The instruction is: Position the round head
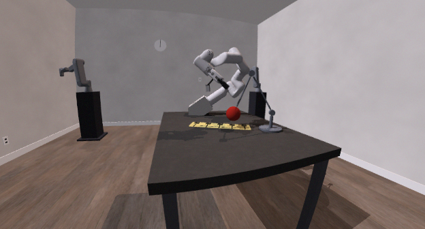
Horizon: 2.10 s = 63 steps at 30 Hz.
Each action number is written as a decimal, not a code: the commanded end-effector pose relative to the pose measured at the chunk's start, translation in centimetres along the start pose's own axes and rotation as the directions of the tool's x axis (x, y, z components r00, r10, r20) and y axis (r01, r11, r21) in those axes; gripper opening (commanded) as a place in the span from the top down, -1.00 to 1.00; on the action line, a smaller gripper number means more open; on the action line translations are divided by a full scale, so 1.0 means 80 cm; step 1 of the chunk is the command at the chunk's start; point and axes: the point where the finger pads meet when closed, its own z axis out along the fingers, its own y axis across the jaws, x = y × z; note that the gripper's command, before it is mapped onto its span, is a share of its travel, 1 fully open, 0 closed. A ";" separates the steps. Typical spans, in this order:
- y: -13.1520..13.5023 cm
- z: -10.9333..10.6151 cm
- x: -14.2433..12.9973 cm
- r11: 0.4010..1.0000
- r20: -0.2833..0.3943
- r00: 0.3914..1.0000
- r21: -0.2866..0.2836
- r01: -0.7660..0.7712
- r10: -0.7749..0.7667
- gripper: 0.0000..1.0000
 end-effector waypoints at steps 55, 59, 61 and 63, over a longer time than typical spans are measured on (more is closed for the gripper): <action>0.000 0.054 -0.020 1.000 -0.173 0.985 0.002 0.002 -0.002 -1.00; 0.000 0.066 -0.018 1.000 -0.174 0.985 0.002 0.002 -0.002 -1.00; 0.000 0.072 -0.017 1.000 -0.175 0.985 0.002 0.002 -0.002 -1.00; 0.000 0.078 -0.016 1.000 -0.175 0.985 0.002 0.002 -0.002 -1.00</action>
